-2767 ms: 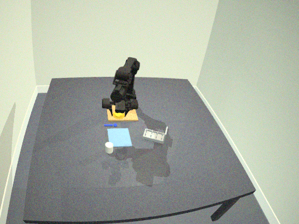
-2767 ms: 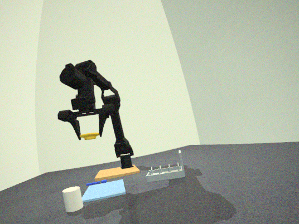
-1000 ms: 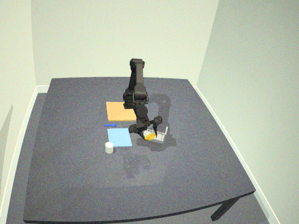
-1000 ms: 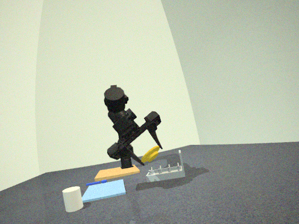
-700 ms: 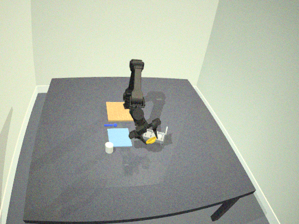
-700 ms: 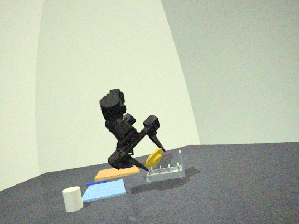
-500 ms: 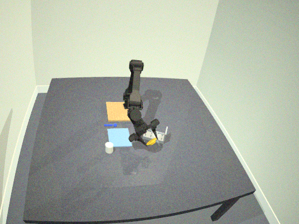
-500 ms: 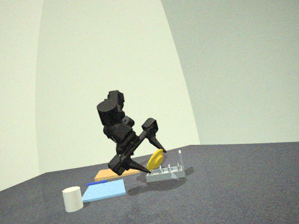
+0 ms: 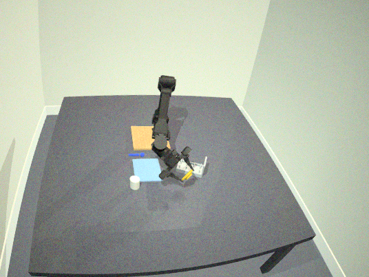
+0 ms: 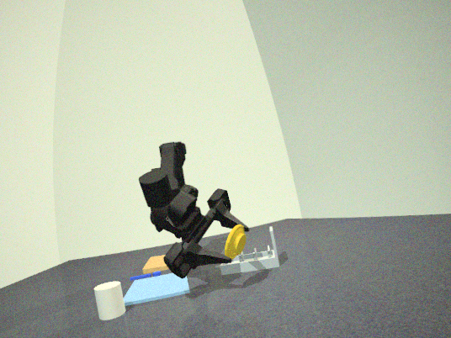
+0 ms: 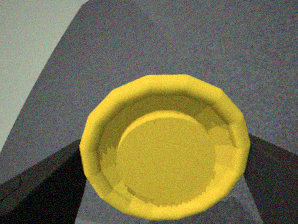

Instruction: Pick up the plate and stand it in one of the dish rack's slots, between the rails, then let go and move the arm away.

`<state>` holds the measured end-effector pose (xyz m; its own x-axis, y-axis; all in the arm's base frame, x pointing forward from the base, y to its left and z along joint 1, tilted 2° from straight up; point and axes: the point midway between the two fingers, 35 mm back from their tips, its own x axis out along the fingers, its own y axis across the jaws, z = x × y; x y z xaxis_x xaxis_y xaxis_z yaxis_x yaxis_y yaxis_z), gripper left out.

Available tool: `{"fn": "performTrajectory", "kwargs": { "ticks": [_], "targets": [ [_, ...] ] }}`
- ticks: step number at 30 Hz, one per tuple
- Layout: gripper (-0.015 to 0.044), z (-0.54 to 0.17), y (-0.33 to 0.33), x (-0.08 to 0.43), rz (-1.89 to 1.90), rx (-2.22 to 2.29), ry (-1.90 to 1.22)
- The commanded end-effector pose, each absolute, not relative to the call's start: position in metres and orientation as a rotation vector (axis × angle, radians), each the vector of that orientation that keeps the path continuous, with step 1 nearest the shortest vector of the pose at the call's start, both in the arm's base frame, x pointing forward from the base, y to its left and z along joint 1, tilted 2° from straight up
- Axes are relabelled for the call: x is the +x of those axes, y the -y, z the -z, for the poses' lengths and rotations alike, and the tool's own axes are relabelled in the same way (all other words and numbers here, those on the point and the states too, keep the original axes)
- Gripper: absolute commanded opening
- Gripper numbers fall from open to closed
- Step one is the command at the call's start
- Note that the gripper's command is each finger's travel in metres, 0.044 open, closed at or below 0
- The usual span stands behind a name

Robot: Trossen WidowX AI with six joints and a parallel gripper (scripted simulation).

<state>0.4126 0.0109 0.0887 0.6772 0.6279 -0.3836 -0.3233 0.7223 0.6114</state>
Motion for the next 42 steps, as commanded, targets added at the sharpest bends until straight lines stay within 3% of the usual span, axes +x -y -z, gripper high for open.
{"fn": "performTrajectory", "kwargs": {
  "ticks": [1,42],
  "targets": [
    [0.0000,-0.086,-0.011,0.407,-0.611,0.508,-0.569],
    [0.0000,-0.089,-0.034,0.283,-1.069,0.028,-0.023]
  ]
}}
